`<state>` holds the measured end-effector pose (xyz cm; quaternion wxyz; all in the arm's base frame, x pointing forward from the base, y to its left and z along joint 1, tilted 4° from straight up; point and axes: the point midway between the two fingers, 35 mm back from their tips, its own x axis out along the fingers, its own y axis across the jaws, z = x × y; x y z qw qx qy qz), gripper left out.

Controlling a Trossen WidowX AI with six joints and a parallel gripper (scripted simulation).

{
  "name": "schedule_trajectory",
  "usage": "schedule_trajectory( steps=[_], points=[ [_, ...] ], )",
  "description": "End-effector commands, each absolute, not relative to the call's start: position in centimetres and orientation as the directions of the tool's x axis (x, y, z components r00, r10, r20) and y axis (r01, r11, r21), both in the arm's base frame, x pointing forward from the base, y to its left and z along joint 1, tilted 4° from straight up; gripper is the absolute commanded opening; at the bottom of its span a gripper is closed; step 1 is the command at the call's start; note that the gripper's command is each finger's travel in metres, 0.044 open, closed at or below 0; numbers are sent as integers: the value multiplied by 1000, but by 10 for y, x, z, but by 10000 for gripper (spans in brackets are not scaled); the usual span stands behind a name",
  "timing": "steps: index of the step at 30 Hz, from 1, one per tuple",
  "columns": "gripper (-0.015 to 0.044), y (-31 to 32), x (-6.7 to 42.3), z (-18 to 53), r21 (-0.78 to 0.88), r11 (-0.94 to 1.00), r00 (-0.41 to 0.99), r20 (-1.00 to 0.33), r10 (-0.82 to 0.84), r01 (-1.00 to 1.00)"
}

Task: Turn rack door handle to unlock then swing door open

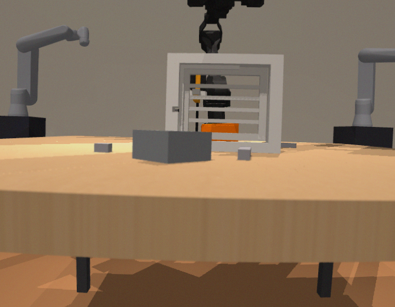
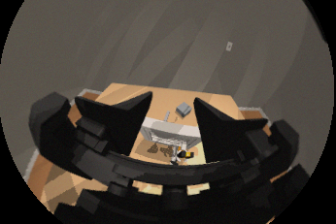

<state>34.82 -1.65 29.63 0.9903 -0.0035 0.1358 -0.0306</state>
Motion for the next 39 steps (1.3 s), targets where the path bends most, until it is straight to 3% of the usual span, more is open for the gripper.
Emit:
schedule_trajectory(
  steps=[1, 21, 39],
  points=[
    [287, -23, 357, 283, -28, 997, 925, -370, -81, 76],
    [287, -54, 365, 226, -56, 989, 614, -778, -129, 137],
    [287, -76, 342, 192, -69, 984, 198, -975, -101, 162]
  ],
)
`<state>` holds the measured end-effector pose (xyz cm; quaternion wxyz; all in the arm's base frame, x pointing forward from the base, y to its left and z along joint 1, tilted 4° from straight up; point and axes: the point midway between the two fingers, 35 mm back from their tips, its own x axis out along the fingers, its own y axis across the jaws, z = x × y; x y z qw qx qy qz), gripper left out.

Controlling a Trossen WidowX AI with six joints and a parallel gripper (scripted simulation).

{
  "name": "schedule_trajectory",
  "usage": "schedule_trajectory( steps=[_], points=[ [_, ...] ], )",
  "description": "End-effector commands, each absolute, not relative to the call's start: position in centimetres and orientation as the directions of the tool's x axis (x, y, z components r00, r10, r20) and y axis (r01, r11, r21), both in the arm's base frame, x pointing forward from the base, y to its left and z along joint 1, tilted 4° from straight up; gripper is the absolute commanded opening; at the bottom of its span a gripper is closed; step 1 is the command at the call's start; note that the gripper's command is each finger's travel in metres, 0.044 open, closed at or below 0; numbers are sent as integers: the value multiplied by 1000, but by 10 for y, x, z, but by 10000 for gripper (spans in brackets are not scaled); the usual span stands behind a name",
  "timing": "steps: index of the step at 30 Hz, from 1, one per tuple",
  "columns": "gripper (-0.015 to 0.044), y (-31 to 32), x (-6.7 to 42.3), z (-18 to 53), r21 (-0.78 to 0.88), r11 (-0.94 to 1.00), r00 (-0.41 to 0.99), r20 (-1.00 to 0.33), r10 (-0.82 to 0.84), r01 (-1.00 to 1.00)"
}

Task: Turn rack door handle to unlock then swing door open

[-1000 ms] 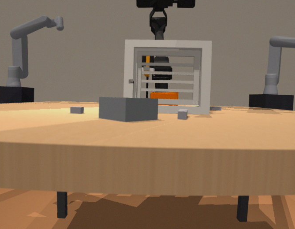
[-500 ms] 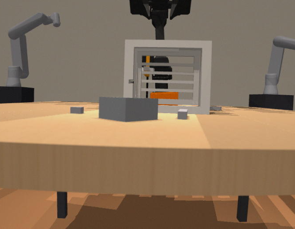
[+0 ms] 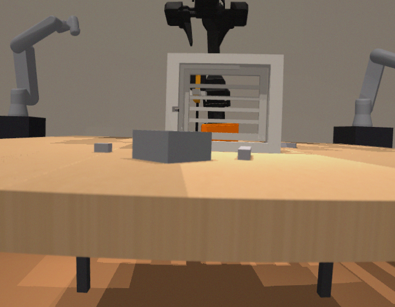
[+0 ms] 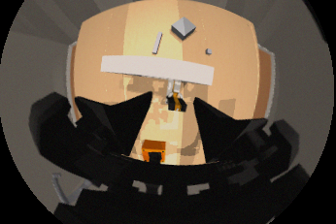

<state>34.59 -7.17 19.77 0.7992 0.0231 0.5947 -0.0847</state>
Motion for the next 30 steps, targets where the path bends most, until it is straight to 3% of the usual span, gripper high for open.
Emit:
schedule_trajectory(
  steps=[1, 9, 30],
  points=[
    [287, -77, 340, 191, -69, 984, 173, -980, -98, 163],
    [287, -84, 326, 184, -66, 983, -11, -998, -65, 170],
    [287, -86, 327, 159, -66, 983, -15, -998, -65, 170]
  ],
)
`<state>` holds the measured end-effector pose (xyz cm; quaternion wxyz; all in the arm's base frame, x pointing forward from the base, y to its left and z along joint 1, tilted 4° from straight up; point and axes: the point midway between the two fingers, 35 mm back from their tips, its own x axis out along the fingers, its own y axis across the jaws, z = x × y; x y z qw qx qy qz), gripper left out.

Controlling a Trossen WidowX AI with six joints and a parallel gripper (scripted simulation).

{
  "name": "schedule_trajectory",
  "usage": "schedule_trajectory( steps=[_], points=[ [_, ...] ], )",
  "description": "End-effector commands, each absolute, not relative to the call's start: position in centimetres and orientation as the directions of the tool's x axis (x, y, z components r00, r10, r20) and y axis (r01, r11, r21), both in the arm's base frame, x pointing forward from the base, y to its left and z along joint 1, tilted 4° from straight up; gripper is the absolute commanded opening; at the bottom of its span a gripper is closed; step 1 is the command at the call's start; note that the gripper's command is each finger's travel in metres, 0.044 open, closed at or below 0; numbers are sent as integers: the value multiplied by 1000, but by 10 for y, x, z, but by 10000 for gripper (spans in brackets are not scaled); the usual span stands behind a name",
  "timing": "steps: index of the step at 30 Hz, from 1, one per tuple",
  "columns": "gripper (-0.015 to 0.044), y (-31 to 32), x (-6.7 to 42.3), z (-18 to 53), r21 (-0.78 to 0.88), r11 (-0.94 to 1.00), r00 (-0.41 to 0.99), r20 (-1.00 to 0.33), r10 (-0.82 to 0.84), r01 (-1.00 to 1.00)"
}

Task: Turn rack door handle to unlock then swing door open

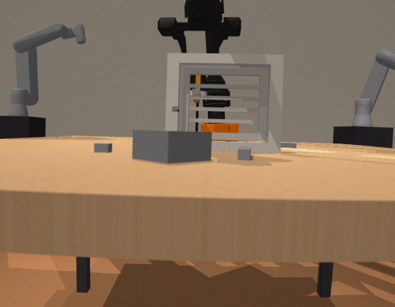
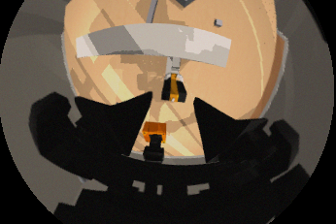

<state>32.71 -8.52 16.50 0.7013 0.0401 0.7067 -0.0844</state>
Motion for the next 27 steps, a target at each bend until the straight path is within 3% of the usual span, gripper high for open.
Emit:
schedule_trajectory(
  steps=[1, 27],
  points=[
    [287, -86, 327, 158, -66, 983, -15, -998, -65, 170],
    [287, -89, 325, 116, -67, 983, -15, -998, -65, 170]
  ],
)
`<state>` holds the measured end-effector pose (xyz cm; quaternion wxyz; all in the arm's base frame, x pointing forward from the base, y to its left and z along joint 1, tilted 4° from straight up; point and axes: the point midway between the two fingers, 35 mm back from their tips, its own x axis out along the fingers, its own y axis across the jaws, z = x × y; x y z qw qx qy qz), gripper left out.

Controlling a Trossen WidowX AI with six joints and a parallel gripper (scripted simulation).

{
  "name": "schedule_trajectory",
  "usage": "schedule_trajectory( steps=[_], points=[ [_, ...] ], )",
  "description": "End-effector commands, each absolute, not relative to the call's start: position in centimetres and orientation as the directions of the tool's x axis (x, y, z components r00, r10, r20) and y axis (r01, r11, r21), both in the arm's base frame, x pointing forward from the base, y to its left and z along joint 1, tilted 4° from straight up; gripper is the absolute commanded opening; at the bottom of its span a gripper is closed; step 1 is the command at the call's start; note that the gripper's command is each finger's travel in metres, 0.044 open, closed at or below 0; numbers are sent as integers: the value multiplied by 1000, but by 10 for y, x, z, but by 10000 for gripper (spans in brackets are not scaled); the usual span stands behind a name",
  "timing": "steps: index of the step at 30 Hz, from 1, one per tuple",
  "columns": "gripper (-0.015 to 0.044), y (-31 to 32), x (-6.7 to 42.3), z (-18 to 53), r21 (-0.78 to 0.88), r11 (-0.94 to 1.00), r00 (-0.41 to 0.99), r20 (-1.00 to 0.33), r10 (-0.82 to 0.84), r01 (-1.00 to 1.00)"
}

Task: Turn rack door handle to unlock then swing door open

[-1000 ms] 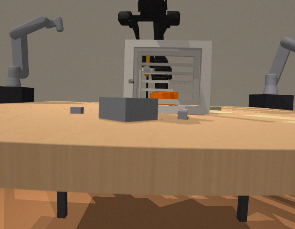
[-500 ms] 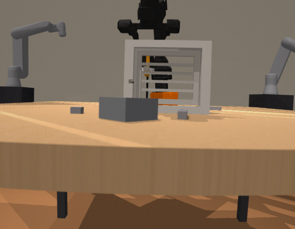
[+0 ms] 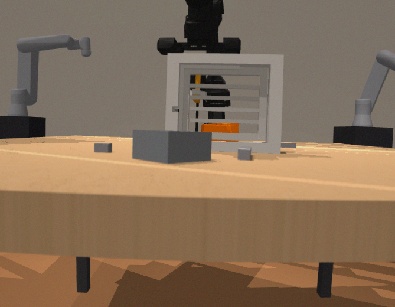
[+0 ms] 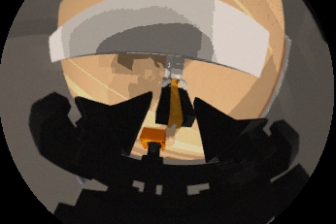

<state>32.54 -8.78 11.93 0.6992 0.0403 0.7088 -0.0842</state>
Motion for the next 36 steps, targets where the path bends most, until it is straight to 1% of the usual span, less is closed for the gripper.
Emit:
schedule_trajectory(
  steps=[1, 2, 9, 22, 26, 31, 36],
  points=[
    [287, -89, 325, 115, -67, 983, -15, -998, -65, 170],
    [287, -89, 324, 115, -67, 983, -15, -998, -65, 170],
    [103, -89, 324, 115, -67, 983, -15, -998, -65, 170],
    [16, -89, 324, 115, -67, 983, -15, -998, -65, 170],
    [15, -89, 324, 115, -67, 982, -15, -998, -65, 178],
    [15, -89, 324, 115, -66, 922, -15, -998, -65, 382],
    [15, -89, 324, 115, -61, 801, -15, -998, -65, 596]
  ],
)
